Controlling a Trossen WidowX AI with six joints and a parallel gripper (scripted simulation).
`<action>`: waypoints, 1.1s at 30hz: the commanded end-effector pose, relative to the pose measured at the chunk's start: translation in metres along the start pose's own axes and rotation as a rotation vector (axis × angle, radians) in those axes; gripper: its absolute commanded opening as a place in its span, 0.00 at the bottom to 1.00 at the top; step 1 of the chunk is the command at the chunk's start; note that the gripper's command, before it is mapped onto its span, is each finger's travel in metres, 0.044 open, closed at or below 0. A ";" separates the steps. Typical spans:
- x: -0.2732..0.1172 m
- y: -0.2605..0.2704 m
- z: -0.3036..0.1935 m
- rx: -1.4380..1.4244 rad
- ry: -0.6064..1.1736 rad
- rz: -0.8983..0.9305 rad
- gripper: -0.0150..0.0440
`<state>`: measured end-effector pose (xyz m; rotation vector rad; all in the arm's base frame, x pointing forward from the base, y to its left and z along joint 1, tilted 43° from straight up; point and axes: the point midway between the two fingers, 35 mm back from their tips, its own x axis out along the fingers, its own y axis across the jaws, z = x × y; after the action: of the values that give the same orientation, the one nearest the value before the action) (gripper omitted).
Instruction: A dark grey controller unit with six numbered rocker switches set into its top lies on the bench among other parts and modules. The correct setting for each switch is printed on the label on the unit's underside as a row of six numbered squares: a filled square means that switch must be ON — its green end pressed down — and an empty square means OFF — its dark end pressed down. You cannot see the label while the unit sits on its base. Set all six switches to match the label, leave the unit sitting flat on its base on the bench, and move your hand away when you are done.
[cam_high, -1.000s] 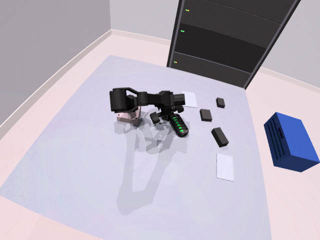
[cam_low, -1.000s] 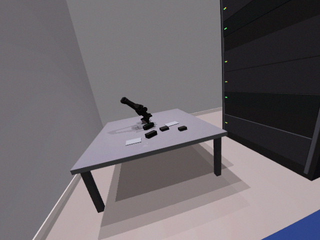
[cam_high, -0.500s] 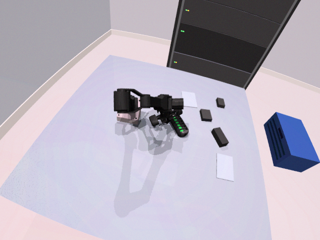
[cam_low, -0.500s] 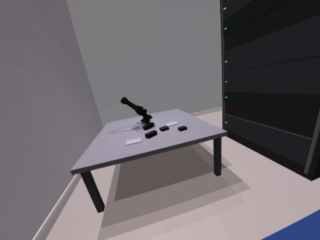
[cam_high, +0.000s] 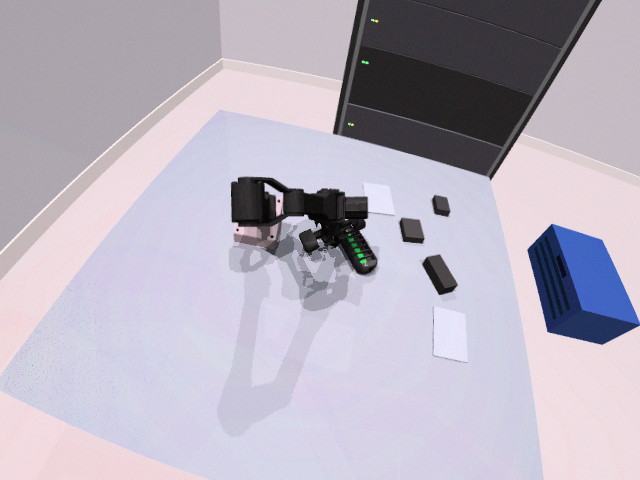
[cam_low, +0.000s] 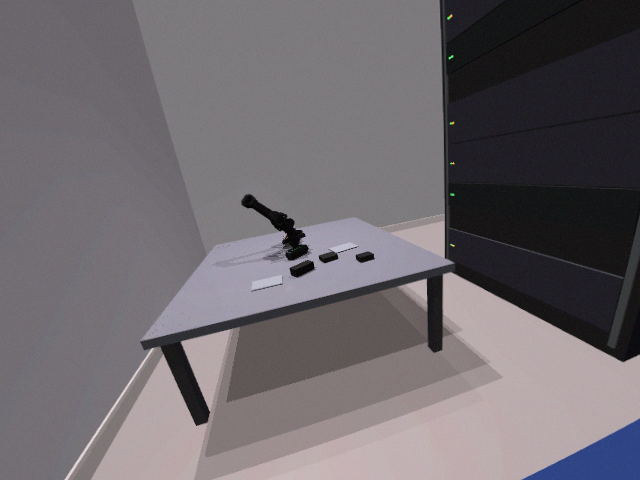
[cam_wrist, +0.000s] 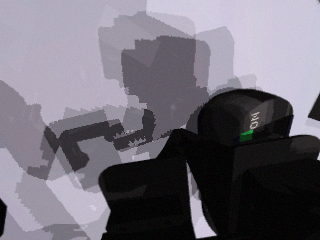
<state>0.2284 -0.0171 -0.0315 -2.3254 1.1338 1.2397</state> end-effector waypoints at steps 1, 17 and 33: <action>0.001 -0.003 0.001 -0.003 -0.005 -0.001 0.25; 0.003 -0.009 0.001 -0.003 -0.005 -0.001 0.25; 0.007 -0.021 0.001 -0.002 -0.005 -0.002 0.25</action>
<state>0.2402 -0.0098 -0.0385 -2.3255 1.1368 1.2526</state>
